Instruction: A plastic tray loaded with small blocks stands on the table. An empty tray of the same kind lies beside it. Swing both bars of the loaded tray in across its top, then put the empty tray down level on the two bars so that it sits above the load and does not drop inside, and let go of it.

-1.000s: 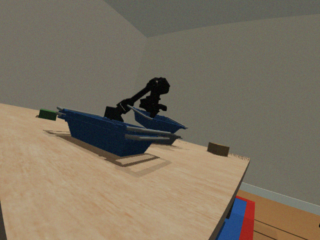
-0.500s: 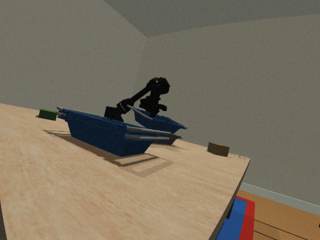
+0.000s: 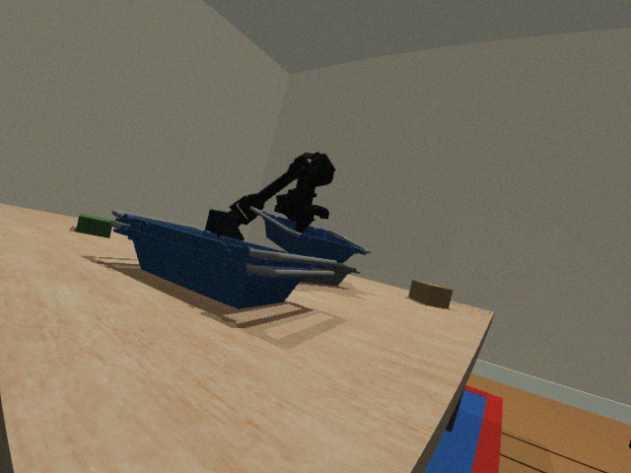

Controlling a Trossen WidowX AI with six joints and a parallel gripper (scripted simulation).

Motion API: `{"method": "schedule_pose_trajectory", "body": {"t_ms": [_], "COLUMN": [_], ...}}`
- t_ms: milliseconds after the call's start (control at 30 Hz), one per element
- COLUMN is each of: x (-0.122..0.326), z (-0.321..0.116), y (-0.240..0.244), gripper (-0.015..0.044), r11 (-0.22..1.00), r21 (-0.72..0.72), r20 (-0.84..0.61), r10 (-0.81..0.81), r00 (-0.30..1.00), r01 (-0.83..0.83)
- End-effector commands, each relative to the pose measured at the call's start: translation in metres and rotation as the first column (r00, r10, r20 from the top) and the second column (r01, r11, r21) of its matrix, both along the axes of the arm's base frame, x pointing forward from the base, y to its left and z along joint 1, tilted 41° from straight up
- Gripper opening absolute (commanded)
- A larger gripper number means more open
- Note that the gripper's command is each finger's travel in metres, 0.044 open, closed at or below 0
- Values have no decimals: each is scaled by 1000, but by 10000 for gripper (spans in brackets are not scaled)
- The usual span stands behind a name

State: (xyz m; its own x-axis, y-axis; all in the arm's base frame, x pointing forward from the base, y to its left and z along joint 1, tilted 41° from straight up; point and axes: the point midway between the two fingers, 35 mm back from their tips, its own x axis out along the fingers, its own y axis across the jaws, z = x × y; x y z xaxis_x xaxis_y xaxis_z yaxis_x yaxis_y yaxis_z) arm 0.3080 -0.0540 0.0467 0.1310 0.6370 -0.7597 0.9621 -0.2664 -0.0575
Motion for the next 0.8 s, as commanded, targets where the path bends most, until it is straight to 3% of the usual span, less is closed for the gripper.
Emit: {"method": "schedule_pose_trajectory", "body": {"t_ms": [0, 767], "x": [0, -6], "z": [0, -8], "y": [0, 10], "gripper": [0, 0], "r11": [1000, 1000], "r21": [0, 7], "r20": [0, -18], "r10": [0, 10], "r00": [1000, 1000], "r01": [0, -10]}}
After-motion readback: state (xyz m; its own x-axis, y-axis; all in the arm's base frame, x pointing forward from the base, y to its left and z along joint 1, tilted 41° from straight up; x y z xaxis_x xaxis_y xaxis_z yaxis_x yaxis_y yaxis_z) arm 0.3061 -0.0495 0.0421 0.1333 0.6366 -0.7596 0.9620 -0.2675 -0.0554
